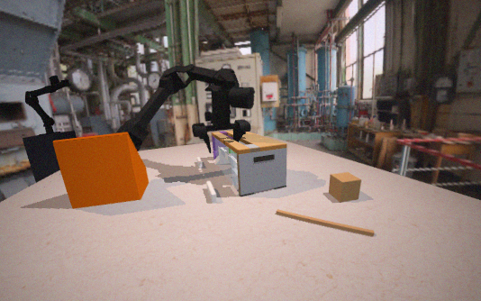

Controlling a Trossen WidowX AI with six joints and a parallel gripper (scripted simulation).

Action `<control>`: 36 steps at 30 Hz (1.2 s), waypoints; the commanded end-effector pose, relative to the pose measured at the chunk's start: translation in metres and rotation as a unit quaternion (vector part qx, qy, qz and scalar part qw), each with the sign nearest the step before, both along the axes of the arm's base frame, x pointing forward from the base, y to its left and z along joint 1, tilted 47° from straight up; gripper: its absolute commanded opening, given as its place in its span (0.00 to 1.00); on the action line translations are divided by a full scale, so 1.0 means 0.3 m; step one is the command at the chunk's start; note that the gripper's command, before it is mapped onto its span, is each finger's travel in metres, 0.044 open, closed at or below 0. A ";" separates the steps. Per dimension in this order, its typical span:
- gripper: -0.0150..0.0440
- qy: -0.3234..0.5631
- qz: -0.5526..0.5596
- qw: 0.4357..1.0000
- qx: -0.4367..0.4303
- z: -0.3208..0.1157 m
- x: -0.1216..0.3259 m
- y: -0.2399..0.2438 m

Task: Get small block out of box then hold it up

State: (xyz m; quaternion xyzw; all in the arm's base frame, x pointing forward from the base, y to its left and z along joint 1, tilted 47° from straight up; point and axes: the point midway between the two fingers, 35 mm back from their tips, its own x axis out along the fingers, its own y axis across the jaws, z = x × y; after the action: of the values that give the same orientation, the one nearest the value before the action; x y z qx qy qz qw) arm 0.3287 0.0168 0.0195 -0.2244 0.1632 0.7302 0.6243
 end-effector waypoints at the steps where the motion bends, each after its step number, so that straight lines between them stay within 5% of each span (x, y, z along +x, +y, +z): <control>1: 0.93 -0.002 0.003 1.000 -0.001 0.003 -0.002 0.004; 36: 0.93 -0.001 0.003 1.000 -0.001 0.040 -0.008 0.039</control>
State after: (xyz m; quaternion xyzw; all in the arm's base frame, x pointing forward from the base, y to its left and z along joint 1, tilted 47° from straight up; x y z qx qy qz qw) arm 0.3257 0.0302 0.0343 -0.2251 0.1637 0.7306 0.6236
